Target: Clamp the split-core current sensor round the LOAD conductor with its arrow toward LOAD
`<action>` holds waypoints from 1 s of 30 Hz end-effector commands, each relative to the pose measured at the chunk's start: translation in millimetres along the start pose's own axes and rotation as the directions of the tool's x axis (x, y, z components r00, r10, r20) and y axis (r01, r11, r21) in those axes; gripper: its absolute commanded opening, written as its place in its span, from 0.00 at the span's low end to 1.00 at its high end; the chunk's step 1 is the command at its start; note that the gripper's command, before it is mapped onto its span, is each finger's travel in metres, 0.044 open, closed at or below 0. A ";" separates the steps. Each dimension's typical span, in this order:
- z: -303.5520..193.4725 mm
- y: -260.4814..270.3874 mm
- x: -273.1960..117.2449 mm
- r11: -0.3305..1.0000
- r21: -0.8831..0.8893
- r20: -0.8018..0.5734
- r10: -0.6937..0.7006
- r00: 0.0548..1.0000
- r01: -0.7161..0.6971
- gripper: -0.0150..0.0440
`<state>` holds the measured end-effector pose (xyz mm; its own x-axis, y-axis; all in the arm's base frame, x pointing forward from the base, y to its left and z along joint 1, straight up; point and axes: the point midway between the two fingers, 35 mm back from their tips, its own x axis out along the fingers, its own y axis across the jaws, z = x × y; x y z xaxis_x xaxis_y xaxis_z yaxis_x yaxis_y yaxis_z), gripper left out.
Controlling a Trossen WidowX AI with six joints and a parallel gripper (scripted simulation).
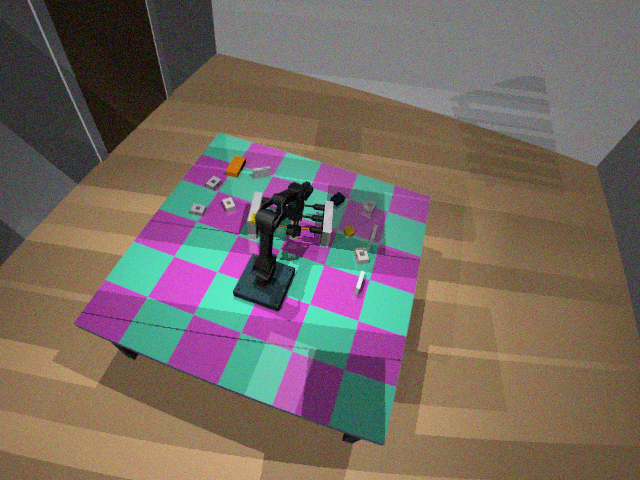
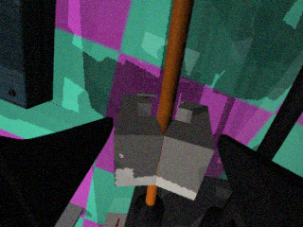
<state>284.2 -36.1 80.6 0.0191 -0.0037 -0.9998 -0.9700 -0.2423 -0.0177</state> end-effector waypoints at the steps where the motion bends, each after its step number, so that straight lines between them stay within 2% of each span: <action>1: 0.3 2.3 11.3 1.000 0.002 0.001 0.014 1.000 -0.014 1.00; 13: 0.4 2.8 21.6 1.000 0.002 0.001 0.014 1.000 -0.014 1.00; 30: 0.3 0.8 17.4 1.000 0.000 0.001 0.004 1.000 -0.004 0.81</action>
<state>283.2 -36.1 62.5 0.0124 -0.0033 -0.9999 -0.9701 -0.2425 -0.0112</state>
